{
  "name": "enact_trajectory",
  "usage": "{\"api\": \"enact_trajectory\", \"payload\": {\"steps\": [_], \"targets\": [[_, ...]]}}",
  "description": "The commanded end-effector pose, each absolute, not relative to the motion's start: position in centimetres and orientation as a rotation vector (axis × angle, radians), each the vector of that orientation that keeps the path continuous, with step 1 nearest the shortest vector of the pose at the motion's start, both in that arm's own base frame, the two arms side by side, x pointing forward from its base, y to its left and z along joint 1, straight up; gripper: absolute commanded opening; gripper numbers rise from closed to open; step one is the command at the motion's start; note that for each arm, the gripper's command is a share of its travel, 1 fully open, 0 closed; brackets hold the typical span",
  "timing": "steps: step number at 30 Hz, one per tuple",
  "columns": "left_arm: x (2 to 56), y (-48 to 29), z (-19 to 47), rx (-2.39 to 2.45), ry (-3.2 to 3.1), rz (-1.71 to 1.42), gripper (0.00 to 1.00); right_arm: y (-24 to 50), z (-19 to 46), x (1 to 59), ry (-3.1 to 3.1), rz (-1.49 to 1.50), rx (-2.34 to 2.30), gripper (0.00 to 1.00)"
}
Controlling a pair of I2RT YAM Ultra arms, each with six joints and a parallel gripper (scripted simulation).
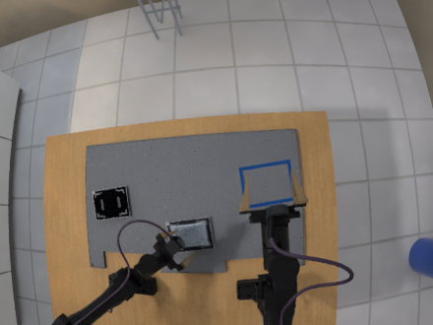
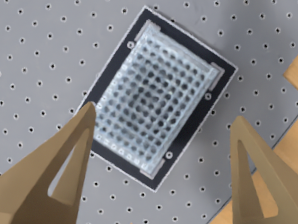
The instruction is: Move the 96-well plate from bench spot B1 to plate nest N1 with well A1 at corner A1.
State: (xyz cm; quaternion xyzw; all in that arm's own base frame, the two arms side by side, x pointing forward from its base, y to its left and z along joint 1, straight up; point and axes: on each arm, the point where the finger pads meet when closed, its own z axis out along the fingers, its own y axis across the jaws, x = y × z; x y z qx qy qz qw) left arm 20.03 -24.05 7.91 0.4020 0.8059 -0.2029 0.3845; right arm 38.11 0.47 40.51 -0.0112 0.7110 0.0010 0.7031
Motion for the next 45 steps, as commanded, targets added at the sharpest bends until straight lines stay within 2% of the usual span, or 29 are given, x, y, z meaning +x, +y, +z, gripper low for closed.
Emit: {"api": "enact_trajectory", "payload": {"steps": [1,14,22,26,32,38,45], "targets": [[20.9,-24.7,9.4,1.0,1.994,-0.538,1.0,-0.1,41.0,38.3,1.564,-0.005,0.005,1.0],[20.7,-24.8,9.4,1.002,1.994,-0.544,1.0,0.1,41.2,38.1,1.557,0.0,0.0,1.0],[19.7,-24.0,7.7,1.127,2.071,-0.502,1.0,1.6,39.0,36.5,1.686,0.03,-0.022,1.0],[19.5,-23.6,7.2,1.258,2.138,-0.443,1.0,5.2,37.8,32.8,1.793,0.105,-0.122,1.0],[19.9,-23.0,7.2,1.489,2.24,-0.315,1.0,9.1,36.2,24.2,1.927,0.223,-0.333,1.0],[20.0,-23.1,7.2,1.626,2.278,-0.242,1.0,9.8,35.1,19.5,1.978,0.276,-0.456,1.0],[20.5,-23.1,7.3,1.847,2.339,-0.116,1.0,7.2,32.8,13.0,2.07,0.282,-0.557,1.0]]}}
